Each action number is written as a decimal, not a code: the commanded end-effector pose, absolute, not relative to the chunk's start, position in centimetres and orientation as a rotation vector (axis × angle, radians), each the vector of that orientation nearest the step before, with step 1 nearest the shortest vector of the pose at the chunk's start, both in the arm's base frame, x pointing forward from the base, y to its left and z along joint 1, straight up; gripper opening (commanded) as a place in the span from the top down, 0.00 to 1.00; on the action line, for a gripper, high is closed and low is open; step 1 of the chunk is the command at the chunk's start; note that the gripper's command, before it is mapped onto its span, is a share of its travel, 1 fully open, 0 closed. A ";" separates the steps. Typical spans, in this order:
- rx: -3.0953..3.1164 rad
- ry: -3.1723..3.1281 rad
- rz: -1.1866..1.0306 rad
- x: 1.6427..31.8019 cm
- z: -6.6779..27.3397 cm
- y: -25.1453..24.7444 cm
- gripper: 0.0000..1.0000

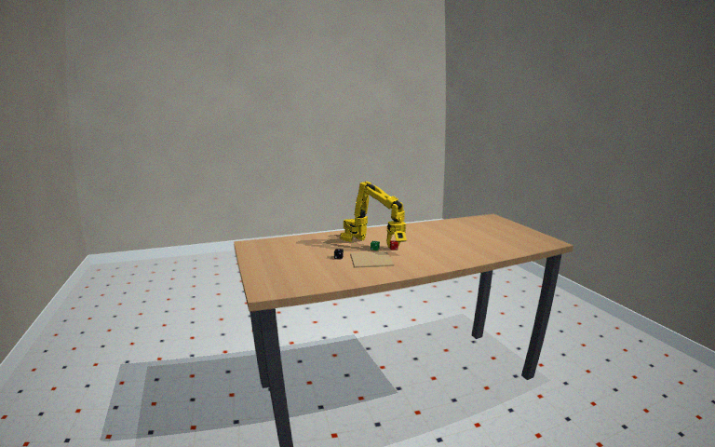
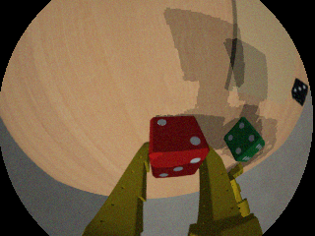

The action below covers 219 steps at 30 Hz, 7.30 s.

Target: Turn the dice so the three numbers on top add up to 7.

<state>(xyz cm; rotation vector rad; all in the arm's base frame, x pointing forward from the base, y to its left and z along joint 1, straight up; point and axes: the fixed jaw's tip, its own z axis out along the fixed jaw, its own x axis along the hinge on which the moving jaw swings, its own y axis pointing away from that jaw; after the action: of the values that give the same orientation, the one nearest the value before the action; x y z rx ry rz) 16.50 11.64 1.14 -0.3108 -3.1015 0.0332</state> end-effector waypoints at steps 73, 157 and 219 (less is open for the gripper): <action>-1.359 -3.081 -0.138 30.1 6.8 -1.6 1.00; -1.368 -3.100 -0.141 30.6 6.6 -2.3 1.00; -1.357 -3.051 -0.112 30.6 4.2 -2.3 1.00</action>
<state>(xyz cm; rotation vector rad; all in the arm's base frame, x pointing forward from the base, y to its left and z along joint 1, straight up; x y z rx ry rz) 29.80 -1.93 2.87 -1.3197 -2.9938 -0.0721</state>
